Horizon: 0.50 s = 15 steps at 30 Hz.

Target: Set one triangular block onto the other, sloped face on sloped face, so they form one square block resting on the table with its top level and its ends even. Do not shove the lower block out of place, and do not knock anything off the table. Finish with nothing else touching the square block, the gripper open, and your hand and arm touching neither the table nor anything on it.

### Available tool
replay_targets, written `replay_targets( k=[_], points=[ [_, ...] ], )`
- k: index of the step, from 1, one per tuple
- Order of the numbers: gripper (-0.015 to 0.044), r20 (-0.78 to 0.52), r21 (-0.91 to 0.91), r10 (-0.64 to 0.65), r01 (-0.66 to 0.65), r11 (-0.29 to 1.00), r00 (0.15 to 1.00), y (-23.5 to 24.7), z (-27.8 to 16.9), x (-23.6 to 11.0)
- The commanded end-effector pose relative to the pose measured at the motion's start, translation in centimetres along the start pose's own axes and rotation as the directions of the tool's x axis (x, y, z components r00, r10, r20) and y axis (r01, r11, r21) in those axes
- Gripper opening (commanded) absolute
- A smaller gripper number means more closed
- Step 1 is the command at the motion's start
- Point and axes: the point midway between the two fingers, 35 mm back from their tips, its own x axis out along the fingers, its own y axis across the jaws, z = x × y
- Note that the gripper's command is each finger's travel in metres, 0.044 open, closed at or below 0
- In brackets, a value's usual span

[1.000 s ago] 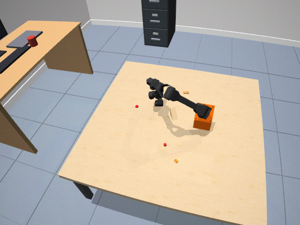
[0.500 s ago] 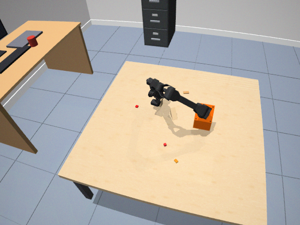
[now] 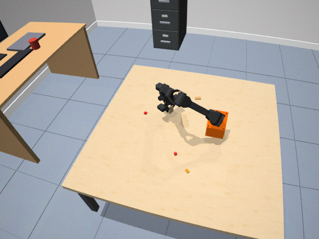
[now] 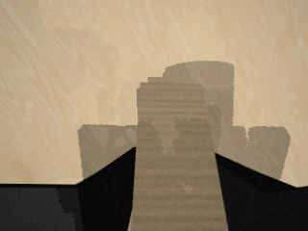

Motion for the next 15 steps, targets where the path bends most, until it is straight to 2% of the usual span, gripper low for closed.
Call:
replay_targets(
  k=[1, 15],
  points=[
    [0.0000, 0.001, 0.099, -0.005, 0.005, 0.995, 1.000, -0.03, 0.01, -0.01],
    [0.0000, -0.001, 0.449, -0.007, 0.006, 0.893, 1.000, 0.03, 0.02, -0.01]
  ],
)
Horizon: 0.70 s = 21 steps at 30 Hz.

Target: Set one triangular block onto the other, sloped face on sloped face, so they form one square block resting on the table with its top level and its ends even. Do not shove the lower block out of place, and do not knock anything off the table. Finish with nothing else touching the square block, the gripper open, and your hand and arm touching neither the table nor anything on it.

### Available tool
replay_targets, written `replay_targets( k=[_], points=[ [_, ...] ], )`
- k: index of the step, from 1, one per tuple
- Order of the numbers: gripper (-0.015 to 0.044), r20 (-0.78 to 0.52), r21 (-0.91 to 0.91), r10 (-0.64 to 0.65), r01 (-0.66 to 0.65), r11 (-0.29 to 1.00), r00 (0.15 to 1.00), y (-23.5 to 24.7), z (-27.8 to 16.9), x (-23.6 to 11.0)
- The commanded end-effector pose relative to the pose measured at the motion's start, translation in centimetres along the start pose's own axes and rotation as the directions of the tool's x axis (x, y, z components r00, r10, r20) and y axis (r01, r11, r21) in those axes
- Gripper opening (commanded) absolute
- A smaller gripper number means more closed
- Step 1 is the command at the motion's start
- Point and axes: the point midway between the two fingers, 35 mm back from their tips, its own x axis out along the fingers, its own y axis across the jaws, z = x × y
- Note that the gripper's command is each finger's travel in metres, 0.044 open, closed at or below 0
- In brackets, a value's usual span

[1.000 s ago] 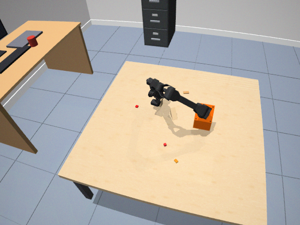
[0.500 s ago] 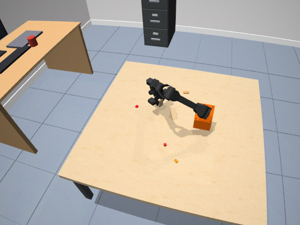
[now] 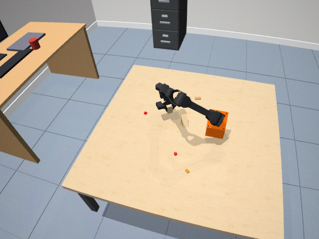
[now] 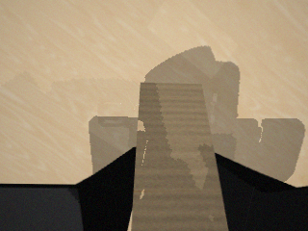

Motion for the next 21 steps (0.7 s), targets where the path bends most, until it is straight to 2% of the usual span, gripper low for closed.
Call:
replay_targets(
  k=[1, 10, 21],
  points=[
    [0.0000, 0.002, 0.100, -0.005, 0.005, 0.995, 1.000, -0.01, 0.02, -0.02],
    [0.0000, 0.001, 0.329, -0.006, 0.005, 0.944, 1.000, 0.03, 0.03, -0.02],
    [0.0000, 0.000, 0.584, -0.007, 0.006, 0.812, 1.000, 0.07, 0.06, -0.02]
  ],
)
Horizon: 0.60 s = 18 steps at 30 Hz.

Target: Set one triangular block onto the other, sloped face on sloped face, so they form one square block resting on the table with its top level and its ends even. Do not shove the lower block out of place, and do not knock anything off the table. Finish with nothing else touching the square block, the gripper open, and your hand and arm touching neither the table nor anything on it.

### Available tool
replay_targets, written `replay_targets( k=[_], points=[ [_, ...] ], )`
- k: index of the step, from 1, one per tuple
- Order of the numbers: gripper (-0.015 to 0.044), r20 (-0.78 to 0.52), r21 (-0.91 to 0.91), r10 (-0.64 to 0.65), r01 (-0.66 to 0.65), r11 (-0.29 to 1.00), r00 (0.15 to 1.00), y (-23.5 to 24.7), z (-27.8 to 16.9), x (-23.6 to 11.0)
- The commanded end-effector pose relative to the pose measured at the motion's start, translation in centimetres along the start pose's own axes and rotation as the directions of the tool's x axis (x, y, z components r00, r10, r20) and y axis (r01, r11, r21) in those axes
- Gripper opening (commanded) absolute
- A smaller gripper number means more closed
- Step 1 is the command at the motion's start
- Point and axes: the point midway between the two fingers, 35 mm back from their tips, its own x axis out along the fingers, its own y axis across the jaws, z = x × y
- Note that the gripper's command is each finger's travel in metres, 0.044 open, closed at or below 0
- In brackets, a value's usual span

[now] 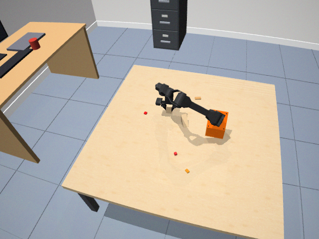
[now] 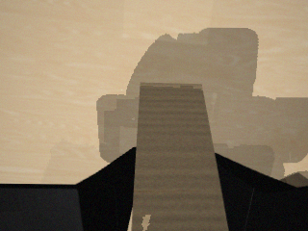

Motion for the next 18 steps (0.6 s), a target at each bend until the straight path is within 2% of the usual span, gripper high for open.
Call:
replay_targets(
  k=[1, 9, 18],
  points=[
    [0.0000, 0.003, 0.101, -0.004, 0.004, 0.995, 1.000, -0.03, 0.06, 0.02],
    [0.0000, 0.002, 0.305, -0.005, 0.004, 0.952, 1.000, 0.00, 0.07, 0.02],
    [0.0000, 0.001, 0.300, -0.003, 0.002, 0.954, 1.000, 0.03, 0.05, 0.89]
  ],
)
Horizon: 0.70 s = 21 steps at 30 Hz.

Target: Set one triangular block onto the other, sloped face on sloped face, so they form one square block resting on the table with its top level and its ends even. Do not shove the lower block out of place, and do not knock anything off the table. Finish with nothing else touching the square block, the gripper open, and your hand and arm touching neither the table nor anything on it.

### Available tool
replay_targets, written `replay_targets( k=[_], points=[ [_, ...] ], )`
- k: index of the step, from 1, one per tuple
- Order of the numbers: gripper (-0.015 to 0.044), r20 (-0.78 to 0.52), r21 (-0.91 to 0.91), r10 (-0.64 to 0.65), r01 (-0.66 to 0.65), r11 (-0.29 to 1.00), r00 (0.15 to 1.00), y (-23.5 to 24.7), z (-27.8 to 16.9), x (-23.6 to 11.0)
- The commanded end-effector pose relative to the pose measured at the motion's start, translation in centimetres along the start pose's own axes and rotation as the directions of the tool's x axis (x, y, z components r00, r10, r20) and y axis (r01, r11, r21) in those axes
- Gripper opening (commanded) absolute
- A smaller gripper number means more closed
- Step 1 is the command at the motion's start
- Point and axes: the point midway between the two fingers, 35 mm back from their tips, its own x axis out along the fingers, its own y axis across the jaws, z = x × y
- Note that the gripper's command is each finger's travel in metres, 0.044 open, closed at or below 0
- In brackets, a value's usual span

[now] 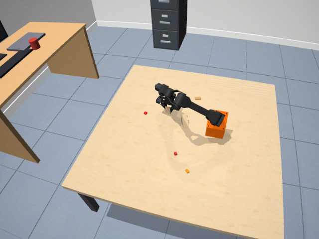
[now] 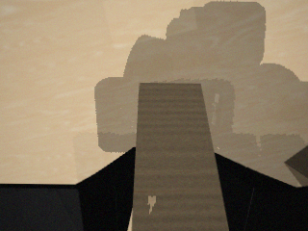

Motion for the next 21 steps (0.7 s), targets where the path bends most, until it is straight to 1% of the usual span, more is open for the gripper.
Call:
replay_targets(
  k=[1, 11, 19, 21],
  points=[
    [0.0000, 0.000, 0.004, -0.004, 0.004, 1.000, 1.000, -0.1, 0.0, 0.7],
    [0.0000, -0.004, -0.018, -0.002, 0.002, 1.000, 1.000, -0.2, 0.0, 2.3],
    [0.0000, -0.004, -0.019, -0.002, 0.001, 1.000, 1.000, -0.2, 0.0, 2.4],
    [0.0052, 0.001, -0.025, 0.000, 0.000, 1.000, 1.000, -0.1, 0.0, 2.3]
  ],
)
